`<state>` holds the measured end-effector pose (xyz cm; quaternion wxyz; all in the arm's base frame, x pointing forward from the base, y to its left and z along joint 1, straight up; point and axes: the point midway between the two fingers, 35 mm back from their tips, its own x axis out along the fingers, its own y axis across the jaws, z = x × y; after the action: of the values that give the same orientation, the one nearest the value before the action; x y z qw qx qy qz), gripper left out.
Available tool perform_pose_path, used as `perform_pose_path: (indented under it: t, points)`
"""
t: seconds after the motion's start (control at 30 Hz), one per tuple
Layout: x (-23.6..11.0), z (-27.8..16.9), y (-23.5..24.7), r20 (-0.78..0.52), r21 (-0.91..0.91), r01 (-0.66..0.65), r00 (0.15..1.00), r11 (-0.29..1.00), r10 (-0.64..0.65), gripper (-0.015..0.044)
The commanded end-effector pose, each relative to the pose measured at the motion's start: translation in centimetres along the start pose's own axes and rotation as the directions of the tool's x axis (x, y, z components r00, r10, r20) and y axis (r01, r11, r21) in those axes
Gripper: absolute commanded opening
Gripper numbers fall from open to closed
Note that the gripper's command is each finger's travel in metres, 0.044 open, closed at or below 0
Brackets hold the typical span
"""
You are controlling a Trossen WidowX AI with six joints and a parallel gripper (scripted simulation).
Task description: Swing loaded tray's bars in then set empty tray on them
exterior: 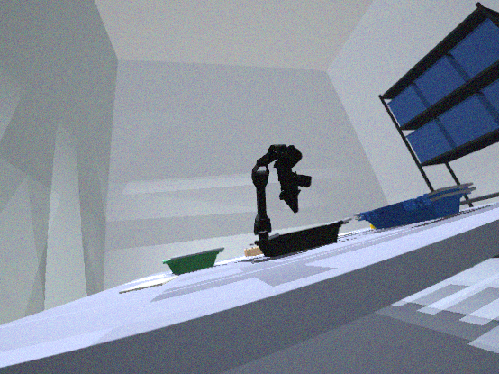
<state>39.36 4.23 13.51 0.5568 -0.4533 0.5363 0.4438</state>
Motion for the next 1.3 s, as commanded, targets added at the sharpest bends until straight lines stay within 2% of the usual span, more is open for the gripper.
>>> perform_pose_path:
  t: [0.0,0.23,0.43,0.93,1.27]
  points:
    - [1.5,6.7,1.2,0.0,-0.704,-0.002,1.0,0.71,0.003,0.0086]
    - [2.3,11.0,2.9,0.004,-0.962,0.003,1.0,0.274,0.002,0.0086]
    - [2.9,14.4,4.6,0.007,-0.99,0.007,1.0,-0.144,0.002,0.0086]
    - [3.1,14.6,4.7,0.007,-0.987,0.007,1.0,-0.161,0.002,0.0086]
    - [6.4,14.7,4.6,0.007,-0.987,0.007,1.0,-0.161,0.002,0.0086]
